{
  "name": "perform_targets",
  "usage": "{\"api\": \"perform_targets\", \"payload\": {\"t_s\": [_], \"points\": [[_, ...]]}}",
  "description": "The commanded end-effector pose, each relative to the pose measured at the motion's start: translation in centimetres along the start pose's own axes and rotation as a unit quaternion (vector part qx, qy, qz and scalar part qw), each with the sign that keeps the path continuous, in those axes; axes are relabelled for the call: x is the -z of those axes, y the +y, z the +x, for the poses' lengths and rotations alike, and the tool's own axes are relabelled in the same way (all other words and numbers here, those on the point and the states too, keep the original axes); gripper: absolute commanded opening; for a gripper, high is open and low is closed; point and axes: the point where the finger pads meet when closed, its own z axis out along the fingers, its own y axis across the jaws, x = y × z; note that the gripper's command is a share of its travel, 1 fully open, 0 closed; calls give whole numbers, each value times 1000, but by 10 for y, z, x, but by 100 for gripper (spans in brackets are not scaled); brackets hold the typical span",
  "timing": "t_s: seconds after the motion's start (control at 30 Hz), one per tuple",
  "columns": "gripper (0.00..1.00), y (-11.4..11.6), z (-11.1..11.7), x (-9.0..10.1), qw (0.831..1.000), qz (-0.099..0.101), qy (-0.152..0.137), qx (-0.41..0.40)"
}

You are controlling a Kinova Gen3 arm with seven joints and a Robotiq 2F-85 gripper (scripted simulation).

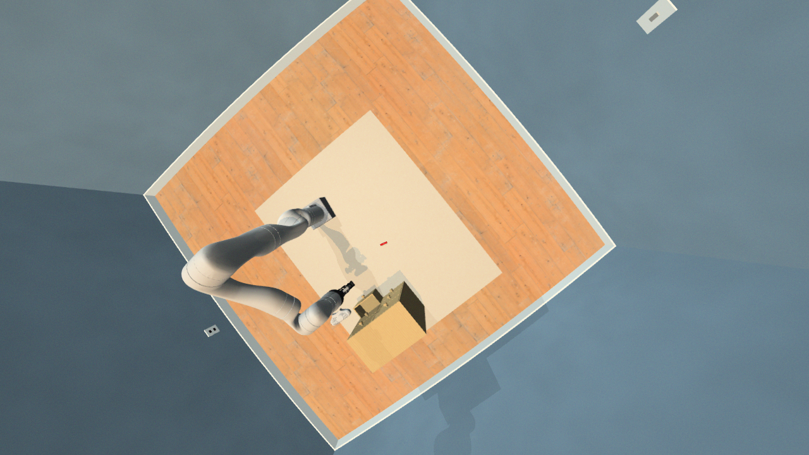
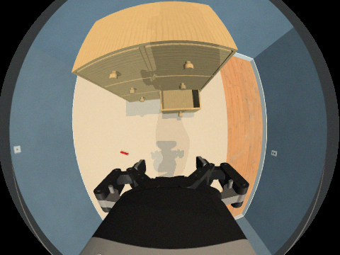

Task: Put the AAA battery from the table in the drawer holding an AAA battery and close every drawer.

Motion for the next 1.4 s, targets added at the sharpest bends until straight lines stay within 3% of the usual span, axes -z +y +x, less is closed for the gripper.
{"api": "perform_targets", "payload": {"t_s": [0.0, 0.17, 0.37, 0.43, 0.73, 0.87, 1.1, 1.37], "points": [[100, 13, -4, -1, 1000, -1, 2, -5], [100, 44, -17, -5, 1000, -1, 2, -5], [100, 100, -39, -14, 1000, 1, 2, -6], [100, 100, -39, -14, 1000, 1, 2, -6], [100, 215, -82, -27, 1000, -2, 4, -6], [100, 255, -100, -33, 1000, -1, 2, -6], [100, 278, -110, -36, 1000, 0, 1, -6], [100, 281, -109, -35, 1000, -5, 5, -5]]}}
